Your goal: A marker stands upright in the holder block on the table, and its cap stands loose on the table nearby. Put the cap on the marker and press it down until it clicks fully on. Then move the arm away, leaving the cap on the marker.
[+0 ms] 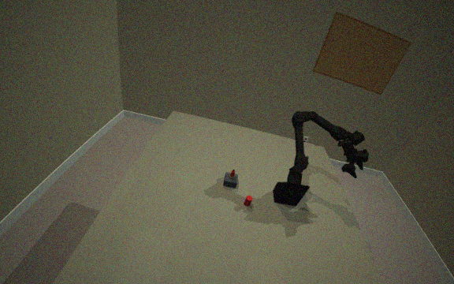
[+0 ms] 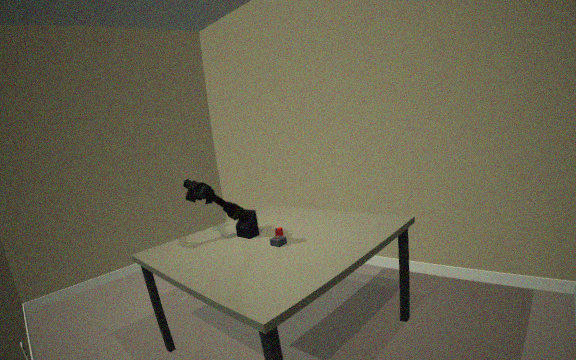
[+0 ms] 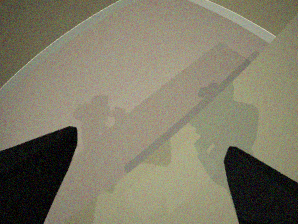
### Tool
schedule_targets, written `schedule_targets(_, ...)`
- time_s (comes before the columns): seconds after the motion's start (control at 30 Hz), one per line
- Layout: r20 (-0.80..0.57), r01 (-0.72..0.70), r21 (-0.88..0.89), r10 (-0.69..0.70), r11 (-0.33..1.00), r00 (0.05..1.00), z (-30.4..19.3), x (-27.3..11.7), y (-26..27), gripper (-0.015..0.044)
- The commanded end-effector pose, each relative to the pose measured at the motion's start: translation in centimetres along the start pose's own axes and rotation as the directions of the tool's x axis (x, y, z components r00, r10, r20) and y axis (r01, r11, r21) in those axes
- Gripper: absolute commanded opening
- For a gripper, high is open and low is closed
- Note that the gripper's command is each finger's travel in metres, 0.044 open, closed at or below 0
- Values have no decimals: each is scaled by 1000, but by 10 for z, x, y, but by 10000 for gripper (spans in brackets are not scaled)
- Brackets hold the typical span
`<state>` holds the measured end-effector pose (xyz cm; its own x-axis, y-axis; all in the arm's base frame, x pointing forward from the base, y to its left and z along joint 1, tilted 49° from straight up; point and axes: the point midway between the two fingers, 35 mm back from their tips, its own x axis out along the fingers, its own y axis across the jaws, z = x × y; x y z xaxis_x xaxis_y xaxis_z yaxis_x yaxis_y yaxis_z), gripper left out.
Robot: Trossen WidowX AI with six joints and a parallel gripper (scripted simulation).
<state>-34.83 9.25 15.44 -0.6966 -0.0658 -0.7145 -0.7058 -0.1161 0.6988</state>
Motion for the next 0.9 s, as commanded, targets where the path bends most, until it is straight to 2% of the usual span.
schedule_targets(0.0, 6, 5, 8, -5, 1000, 1000, 3, 0, -2, 374)
schedule_targets(0.17, 136, 114, 220, -147, 969, 980, 65, -5, -50, 256)
schedule_targets(0.33, 222, 185, 469, -317, 864, 922, 122, -25, -116, 256)
schedule_targets(0.53, 238, 191, 674, -454, 714, 859, 155, -53, -182, 256)
schedule_targets(0.7, 197, 177, 847, -604, 502, 772, 173, -88, -256, 256)
schedule_targets(0.87, 84, 129, 963, -717, 237, 692, 167, -128, -337, 256)
